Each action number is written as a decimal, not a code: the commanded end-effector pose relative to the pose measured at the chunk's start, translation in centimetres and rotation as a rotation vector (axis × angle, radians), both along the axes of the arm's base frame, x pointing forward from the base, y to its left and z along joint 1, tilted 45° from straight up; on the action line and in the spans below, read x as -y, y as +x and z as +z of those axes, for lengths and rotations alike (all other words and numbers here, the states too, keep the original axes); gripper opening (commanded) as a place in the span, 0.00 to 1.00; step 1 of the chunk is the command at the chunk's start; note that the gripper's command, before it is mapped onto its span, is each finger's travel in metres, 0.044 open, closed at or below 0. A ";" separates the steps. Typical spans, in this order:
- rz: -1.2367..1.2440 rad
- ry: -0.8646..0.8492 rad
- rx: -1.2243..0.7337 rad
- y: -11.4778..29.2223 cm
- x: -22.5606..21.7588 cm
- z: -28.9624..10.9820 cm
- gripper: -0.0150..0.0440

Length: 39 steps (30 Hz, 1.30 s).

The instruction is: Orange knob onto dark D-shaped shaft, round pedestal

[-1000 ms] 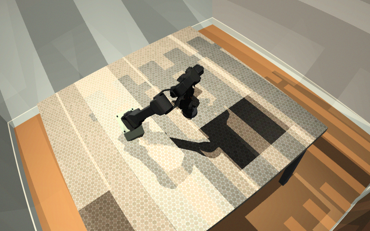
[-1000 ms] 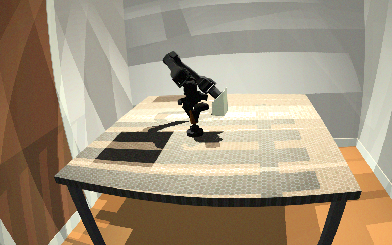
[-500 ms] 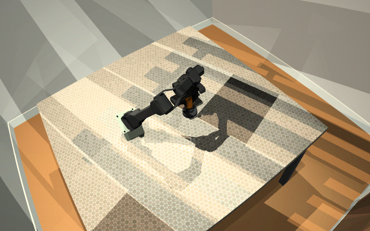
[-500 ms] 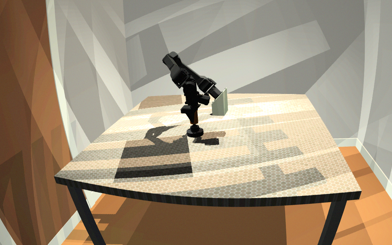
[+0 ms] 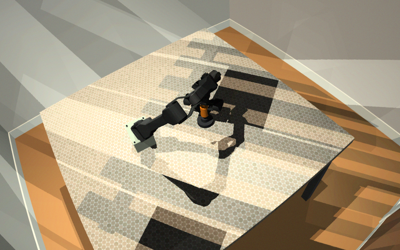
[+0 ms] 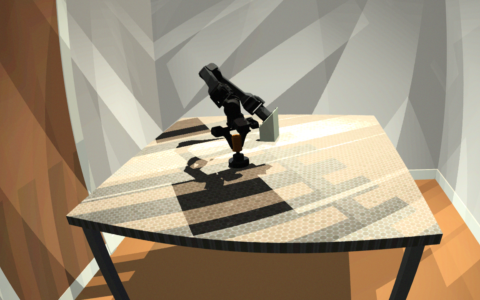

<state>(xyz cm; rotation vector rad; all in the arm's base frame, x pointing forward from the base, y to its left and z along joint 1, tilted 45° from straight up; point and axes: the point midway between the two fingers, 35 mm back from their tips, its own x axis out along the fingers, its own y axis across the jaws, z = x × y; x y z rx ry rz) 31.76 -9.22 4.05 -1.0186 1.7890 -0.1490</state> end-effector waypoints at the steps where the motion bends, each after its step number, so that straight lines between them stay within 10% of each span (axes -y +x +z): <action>1: -0.387 -0.063 0.388 -0.1 -0.4 0.1 0.25; 8: -0.659 -0.105 0.653 -0.3 -0.6 -0.1 0.25; 39: -0.666 -0.106 0.660 0.0 -0.5 -0.2 0.25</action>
